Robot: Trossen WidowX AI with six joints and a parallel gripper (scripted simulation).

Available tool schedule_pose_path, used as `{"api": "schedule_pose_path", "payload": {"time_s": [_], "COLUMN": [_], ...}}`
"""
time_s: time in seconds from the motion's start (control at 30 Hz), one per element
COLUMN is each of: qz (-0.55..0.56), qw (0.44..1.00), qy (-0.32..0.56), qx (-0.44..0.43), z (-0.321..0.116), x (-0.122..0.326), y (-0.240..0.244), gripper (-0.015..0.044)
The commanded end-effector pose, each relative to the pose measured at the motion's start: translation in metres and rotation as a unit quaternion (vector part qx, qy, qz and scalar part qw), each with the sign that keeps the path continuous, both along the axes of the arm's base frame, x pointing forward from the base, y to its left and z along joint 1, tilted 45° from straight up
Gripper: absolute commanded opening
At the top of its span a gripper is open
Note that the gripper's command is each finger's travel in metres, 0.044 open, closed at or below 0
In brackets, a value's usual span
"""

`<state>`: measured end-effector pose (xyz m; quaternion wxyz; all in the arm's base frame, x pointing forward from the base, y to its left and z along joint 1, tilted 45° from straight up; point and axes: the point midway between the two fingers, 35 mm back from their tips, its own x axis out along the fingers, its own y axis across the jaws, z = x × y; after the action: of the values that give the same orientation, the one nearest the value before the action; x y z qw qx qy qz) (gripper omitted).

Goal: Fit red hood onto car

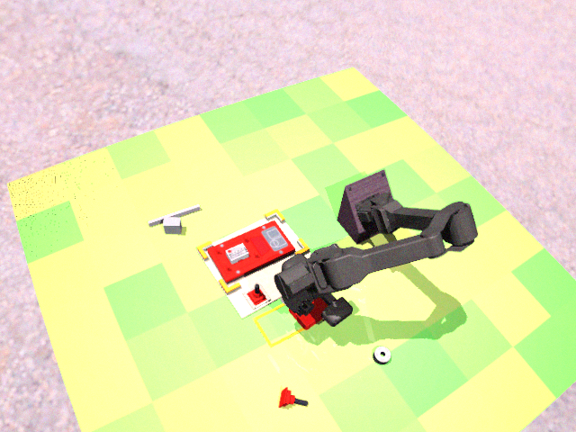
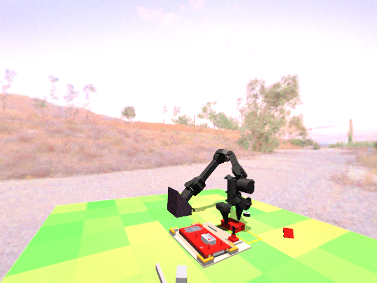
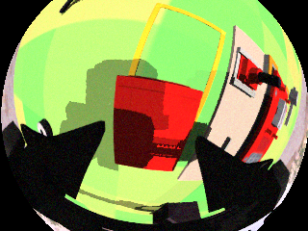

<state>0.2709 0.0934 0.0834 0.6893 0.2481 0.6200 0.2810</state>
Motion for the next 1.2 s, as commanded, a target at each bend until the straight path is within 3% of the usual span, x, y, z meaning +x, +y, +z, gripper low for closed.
{"api": "schedule_pose_path", "payload": {"time_s": [0.0,0.9,1.03,1.17], "qz": [0.000,0.000,0.000,0.000], "qw": [1.000,1.000,1.000,1.000], "qy": [0.003,0.003,0.000,0.000], "qx": [0.003,0.003,0.001,0.001], "z": [-0.0021,-0.0114,-0.0094,-0.0094], "x": [-0.0012,-0.0004,0.0010,0.0010], "y": [0.0021,0.0115,0.0100,0.0100], "gripper": [0.0440,0.0440,0.0335,0.0308]}}
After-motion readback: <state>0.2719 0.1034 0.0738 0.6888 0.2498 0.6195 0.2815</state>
